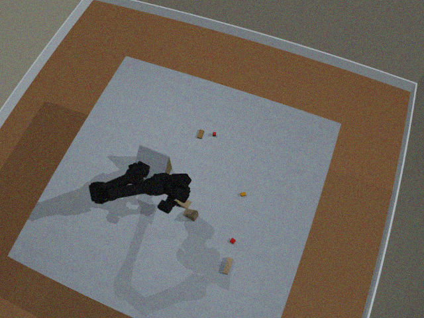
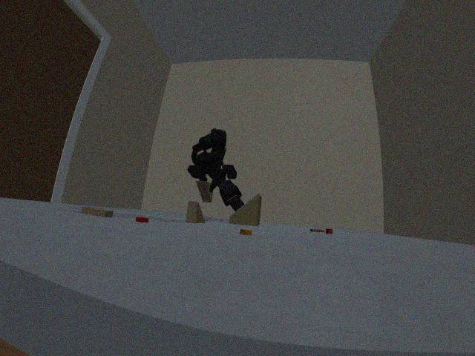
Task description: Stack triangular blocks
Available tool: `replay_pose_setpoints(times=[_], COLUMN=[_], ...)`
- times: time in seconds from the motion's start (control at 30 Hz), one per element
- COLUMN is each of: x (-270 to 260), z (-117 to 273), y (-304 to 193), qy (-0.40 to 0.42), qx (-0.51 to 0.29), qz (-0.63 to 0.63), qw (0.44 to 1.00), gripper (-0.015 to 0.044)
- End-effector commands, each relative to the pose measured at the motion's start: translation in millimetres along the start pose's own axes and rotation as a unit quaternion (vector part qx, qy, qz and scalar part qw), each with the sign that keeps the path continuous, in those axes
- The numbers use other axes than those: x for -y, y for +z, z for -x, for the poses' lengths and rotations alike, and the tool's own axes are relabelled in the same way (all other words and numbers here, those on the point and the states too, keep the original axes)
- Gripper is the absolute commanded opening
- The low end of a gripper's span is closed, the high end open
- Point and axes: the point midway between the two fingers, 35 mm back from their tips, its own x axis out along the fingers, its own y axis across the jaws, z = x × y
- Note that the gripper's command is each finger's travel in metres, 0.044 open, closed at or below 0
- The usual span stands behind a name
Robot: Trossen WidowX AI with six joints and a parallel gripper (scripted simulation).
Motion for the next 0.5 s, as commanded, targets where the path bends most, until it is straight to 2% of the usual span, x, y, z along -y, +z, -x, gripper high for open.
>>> replay_pose_setpoints(times=[0.0, 0.47], x=[3.1, 3.1], z=[-16.3, -53.0], y=[-2.8, -2.8], qy=[-0.002, -0.004], qx=[0.002, 0.003], qz=[0.002, 0.001], qw=[1.000, 1.000], gripper=[0.0000, 0.0000])
